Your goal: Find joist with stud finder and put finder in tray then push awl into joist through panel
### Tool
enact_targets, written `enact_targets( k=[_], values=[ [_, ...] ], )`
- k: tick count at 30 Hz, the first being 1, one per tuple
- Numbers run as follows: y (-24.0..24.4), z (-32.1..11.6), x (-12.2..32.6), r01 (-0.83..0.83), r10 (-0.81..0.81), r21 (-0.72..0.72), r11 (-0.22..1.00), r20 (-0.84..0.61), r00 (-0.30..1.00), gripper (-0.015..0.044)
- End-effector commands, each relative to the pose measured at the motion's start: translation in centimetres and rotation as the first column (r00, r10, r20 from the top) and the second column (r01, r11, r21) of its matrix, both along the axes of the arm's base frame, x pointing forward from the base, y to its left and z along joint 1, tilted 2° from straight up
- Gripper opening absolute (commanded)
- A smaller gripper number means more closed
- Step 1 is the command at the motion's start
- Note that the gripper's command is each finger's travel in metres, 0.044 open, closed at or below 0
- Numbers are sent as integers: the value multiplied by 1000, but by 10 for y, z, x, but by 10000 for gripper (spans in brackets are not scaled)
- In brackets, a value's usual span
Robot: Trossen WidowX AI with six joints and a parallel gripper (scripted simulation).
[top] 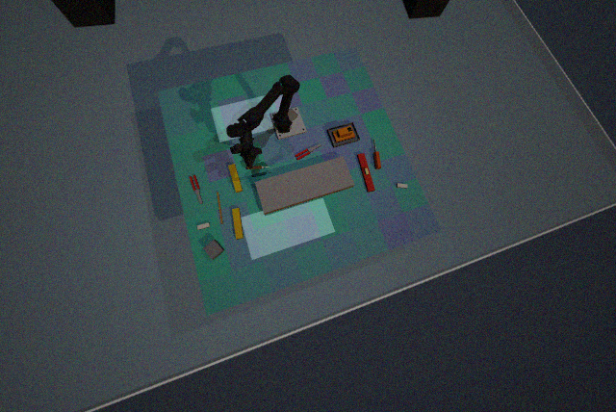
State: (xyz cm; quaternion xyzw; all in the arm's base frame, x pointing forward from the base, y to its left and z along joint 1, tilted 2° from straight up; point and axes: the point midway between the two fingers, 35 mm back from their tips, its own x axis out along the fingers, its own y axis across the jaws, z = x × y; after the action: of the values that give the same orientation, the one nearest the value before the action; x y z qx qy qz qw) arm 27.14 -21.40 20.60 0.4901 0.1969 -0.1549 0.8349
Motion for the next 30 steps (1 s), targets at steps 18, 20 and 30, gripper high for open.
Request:
enact_targets(
  k=[18,20,30],
  values=[
    [36,39,-3,-240,459,-707,665,132,879,0],
    [39,36,4,-245,467,-719,650,124,875,0],
    [63,18,38,-256,508,-779,573,92,856,0]
  ],
)
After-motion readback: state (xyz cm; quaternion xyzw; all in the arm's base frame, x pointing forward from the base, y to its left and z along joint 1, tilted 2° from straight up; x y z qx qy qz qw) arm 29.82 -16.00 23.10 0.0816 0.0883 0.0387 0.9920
